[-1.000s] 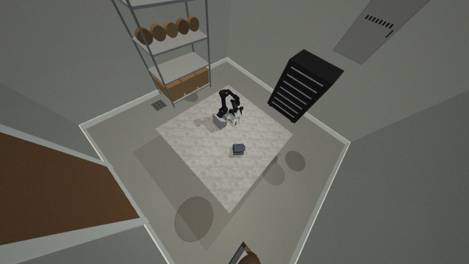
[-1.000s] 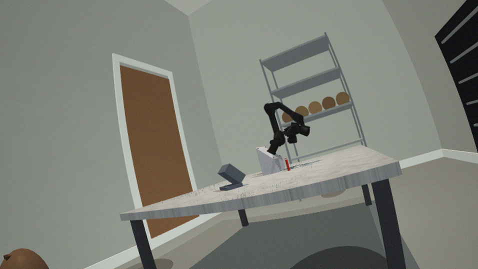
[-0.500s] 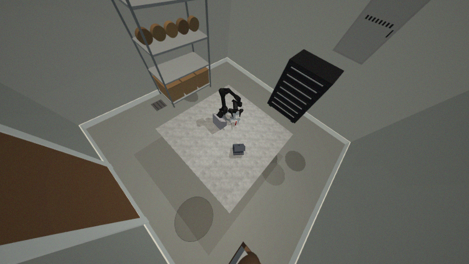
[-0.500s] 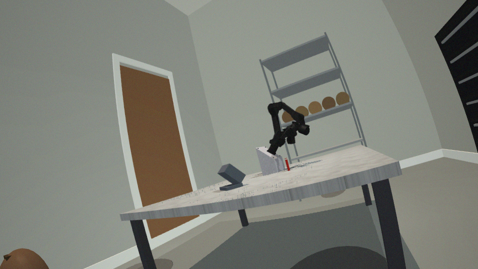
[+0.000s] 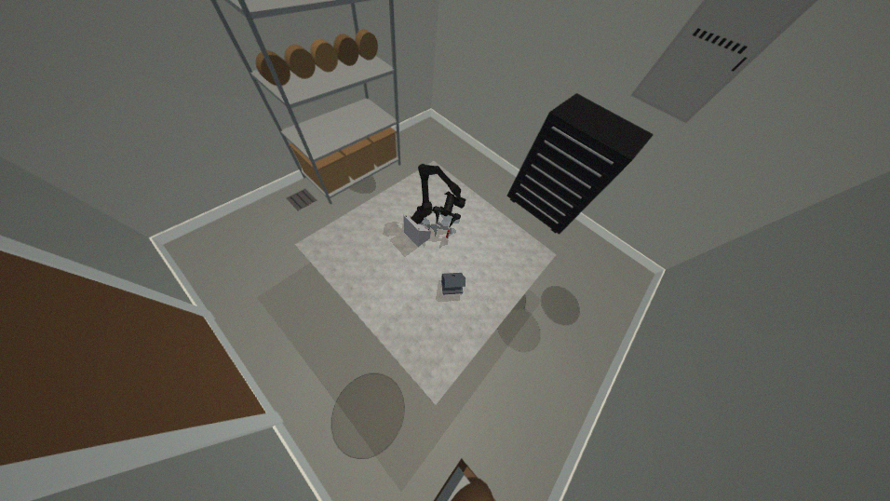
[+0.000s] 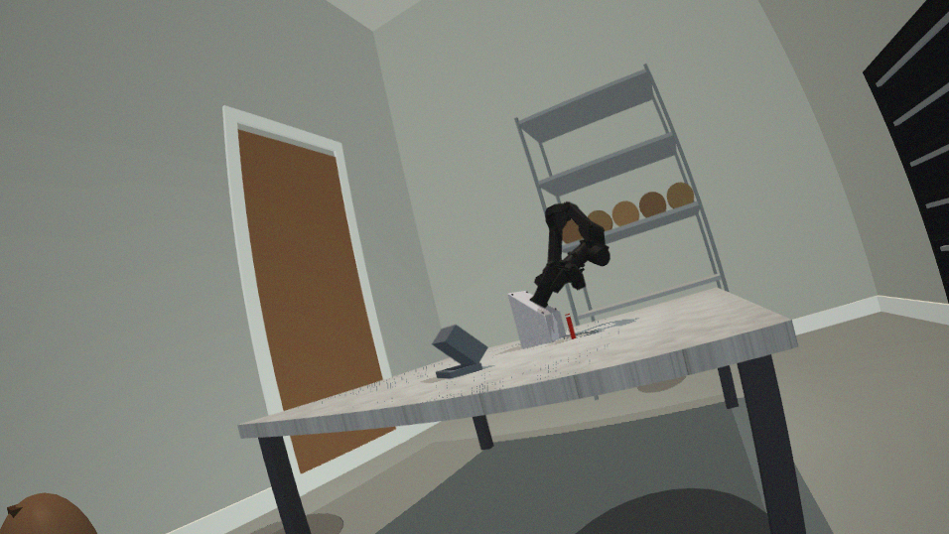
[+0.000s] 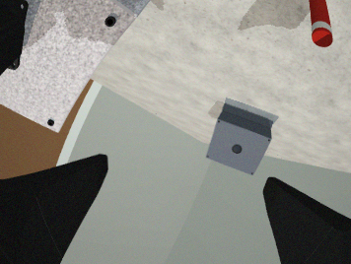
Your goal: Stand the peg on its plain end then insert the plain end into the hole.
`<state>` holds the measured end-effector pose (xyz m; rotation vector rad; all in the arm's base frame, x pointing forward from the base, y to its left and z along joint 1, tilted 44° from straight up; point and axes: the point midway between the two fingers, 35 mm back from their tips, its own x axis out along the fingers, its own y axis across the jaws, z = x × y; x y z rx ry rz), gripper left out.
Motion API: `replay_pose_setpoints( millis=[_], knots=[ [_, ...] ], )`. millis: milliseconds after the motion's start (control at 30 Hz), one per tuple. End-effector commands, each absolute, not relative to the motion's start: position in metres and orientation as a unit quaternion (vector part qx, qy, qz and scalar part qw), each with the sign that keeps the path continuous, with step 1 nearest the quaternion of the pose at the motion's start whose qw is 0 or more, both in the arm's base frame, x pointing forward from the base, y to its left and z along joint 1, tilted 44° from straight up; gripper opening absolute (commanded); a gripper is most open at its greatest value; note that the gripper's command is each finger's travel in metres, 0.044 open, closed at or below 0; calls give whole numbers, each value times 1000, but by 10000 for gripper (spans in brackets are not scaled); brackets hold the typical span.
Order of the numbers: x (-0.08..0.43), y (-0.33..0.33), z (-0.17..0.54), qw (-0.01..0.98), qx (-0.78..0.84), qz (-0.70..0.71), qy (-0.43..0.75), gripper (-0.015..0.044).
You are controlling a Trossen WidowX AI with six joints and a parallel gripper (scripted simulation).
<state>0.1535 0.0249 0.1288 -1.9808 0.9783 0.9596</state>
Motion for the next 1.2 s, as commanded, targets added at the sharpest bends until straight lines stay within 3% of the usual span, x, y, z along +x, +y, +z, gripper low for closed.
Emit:
replay_pose_setpoints(
  millis=[0, 500, 1167],
  knots=[
    [152, 28, 122, 352, -749, 413, 380, 440],
    [149, 46, 98, 339, -665, 592, 303, 440],
    [175, 67, 105, 424, -595, 681, 51, 440]
  ],
)
